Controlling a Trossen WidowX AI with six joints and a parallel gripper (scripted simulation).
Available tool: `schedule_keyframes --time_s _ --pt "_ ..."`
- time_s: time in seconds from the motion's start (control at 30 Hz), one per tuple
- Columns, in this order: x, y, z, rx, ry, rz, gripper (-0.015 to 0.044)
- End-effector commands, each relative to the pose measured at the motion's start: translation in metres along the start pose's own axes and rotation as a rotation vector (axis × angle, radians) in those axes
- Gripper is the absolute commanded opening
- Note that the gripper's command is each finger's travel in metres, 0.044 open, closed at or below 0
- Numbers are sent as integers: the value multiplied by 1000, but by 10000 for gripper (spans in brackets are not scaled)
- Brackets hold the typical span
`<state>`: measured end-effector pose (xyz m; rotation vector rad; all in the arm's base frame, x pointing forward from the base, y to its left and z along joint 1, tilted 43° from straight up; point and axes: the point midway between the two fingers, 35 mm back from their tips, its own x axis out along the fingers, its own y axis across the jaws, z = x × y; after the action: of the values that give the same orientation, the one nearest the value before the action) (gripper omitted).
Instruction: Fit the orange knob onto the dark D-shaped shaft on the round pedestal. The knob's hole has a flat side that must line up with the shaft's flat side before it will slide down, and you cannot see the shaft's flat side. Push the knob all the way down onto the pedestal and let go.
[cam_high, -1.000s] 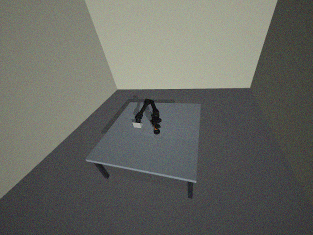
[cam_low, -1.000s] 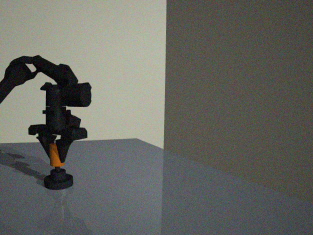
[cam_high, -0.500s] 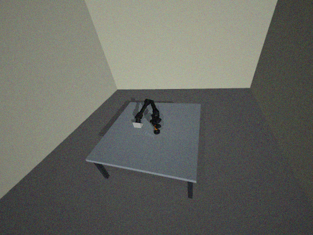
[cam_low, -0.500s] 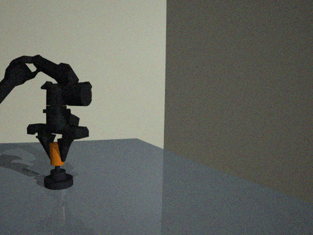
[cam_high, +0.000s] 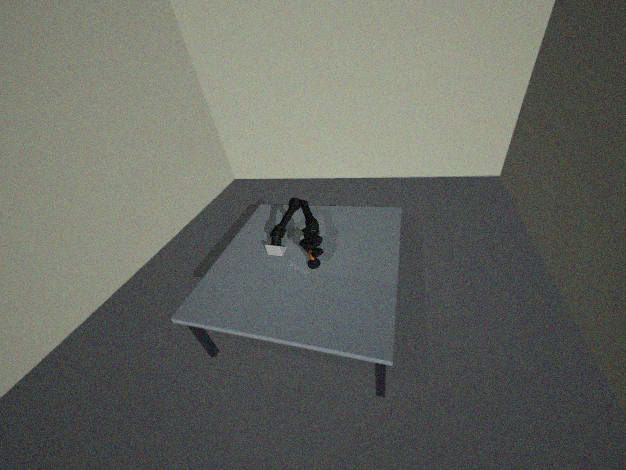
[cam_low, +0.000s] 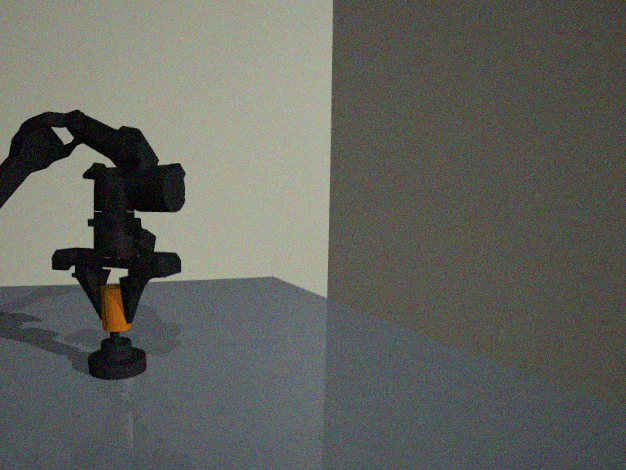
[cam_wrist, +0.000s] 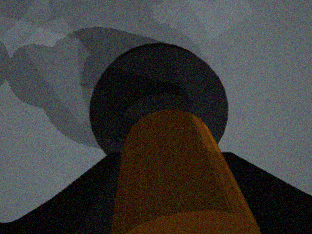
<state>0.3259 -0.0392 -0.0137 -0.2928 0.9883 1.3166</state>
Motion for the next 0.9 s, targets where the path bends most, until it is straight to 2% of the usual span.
schedule_keyframes --time_s 0.0,0.87 --pt "1 1 0 -4 -1 0 0" --pt "9 2 -1 -8 -1 0 0"
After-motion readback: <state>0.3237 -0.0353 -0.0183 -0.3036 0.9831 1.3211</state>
